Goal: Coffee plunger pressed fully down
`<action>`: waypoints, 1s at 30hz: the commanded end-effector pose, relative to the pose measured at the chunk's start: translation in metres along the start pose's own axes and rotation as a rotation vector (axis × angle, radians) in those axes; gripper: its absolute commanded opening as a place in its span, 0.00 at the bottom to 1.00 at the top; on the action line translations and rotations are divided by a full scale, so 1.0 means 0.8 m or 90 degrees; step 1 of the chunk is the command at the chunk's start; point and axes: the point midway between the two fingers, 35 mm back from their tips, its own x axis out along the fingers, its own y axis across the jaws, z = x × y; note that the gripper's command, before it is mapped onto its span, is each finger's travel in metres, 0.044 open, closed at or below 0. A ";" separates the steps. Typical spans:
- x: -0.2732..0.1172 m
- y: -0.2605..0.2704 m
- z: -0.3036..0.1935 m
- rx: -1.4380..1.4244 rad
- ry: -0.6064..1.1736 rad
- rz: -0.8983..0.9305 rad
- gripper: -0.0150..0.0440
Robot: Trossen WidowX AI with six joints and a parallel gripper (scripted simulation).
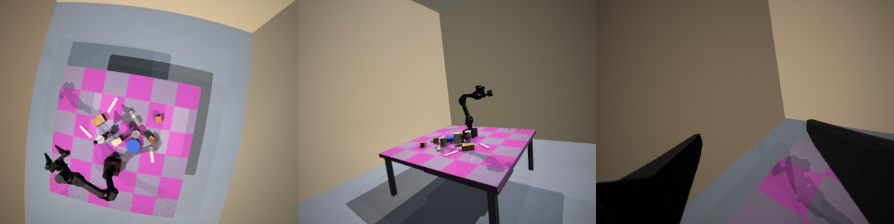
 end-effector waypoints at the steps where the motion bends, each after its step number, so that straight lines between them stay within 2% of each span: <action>1: -0.028 -0.079 -0.037 -0.036 0.087 -0.065 1.00; 9: -0.128 -0.200 -0.114 -0.039 0.256 -0.201 1.00; 14: -0.181 -0.228 -0.153 -0.020 0.328 -0.253 1.00; 18: -0.184 -0.230 -0.166 -0.019 0.331 -0.254 1.00; 25: -0.187 -0.236 -0.227 -0.019 0.331 -0.252 1.00; 30: -0.188 -0.235 -0.228 -0.020 0.331 -0.250 1.00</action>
